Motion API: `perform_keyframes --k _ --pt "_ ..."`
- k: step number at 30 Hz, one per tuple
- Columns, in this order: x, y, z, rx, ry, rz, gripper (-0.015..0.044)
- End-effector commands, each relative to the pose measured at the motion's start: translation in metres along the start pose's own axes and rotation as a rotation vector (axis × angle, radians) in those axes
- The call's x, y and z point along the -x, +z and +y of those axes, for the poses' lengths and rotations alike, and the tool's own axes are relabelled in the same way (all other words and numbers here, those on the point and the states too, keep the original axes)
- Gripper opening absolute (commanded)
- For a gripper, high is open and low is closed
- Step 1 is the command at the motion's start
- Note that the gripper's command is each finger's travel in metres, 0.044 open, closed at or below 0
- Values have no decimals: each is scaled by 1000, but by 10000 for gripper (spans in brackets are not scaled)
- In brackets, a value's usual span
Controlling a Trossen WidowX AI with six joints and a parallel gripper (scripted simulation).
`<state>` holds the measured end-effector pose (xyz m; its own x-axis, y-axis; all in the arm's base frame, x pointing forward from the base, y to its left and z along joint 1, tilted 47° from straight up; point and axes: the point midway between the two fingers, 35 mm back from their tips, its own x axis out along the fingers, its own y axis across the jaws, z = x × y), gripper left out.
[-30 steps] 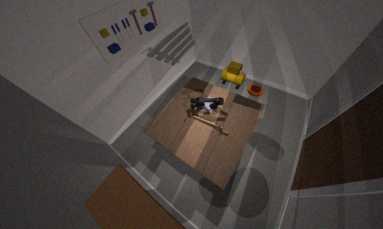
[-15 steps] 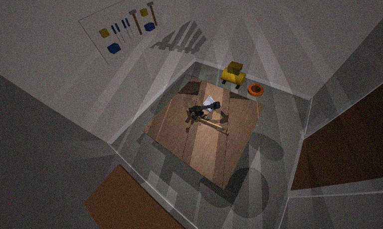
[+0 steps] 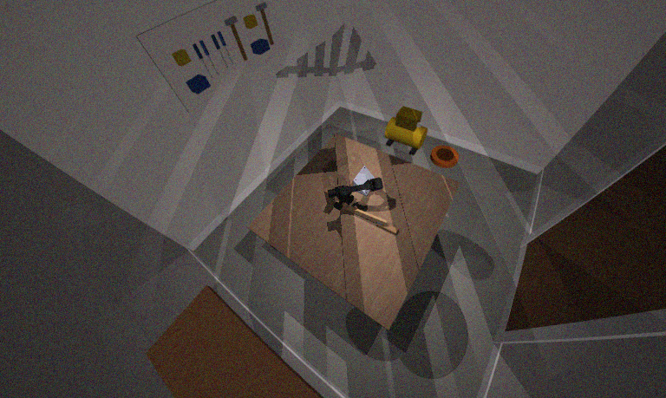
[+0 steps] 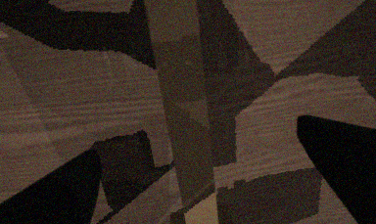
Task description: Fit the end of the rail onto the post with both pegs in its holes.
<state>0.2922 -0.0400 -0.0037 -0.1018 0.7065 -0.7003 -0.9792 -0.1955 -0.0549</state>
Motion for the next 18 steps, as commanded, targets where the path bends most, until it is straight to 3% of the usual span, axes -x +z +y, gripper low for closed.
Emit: perform_keyframes --k 1,18 --pt "-9 0 1 -11 4 -8 440" --pt "-36 1 2 -10 4 -10 440"
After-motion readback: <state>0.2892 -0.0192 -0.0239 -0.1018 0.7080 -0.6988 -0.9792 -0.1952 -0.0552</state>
